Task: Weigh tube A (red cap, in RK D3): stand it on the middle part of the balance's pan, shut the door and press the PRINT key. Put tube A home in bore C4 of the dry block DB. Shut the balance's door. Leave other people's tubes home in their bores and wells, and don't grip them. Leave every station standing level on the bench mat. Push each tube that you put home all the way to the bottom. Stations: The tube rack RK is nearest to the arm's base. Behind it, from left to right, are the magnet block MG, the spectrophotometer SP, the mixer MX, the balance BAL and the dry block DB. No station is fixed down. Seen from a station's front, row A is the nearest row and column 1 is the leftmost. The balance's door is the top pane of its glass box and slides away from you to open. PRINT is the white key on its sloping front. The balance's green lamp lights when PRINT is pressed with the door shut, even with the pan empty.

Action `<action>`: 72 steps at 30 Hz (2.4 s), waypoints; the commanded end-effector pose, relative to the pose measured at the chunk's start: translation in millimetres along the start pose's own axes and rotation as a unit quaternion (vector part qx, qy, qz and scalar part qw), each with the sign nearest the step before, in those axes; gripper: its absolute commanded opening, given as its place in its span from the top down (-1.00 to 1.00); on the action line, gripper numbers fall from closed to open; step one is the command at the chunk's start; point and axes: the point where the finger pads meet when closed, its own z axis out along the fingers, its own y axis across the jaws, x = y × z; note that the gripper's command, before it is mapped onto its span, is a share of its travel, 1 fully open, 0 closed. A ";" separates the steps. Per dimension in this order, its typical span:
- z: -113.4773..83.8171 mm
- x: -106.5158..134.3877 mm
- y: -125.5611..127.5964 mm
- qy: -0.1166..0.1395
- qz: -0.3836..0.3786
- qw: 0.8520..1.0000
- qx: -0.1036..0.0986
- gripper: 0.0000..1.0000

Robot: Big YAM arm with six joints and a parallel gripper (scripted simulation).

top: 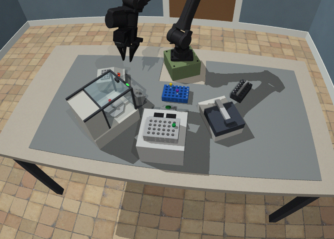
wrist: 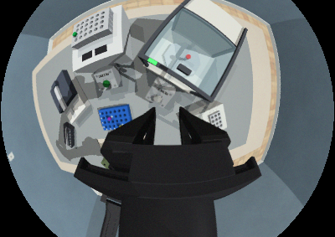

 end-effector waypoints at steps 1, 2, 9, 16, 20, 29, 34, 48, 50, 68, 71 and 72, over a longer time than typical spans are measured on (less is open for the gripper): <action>-15.2 -22.5 -15.5 0.003 -0.090 0.996 -0.009 0.40; -15.0 -22.4 -15.5 0.007 -0.105 0.994 -0.013 0.40; -7.6 -36.8 -21.7 0.028 -0.180 0.983 -0.032 0.40; 0.4 -51.6 -26.4 0.061 -0.291 0.953 -0.059 0.40; 7.2 -64.2 -34.6 0.078 -0.348 0.931 -0.074 0.40; 14.4 -77.1 -42.8 0.107 -0.446 0.883 -0.101 0.40; 14.7 -76.2 -43.1 0.119 -0.483 0.861 -0.111 0.40; 29.0 -54.4 -39.0 0.126 -0.475 0.862 -0.121 0.40; 36.4 -52.8 -39.2 0.127 -0.474 0.862 -0.124 0.40; 62.0 -43.2 -36.5 0.128 -0.472 0.863 -0.125 0.40; 66.7 -41.4 -36.0 0.128 -0.472 0.863 -0.125 0.40; 68.2 -40.8 -35.8 0.128 -0.472 0.863 -0.125 0.40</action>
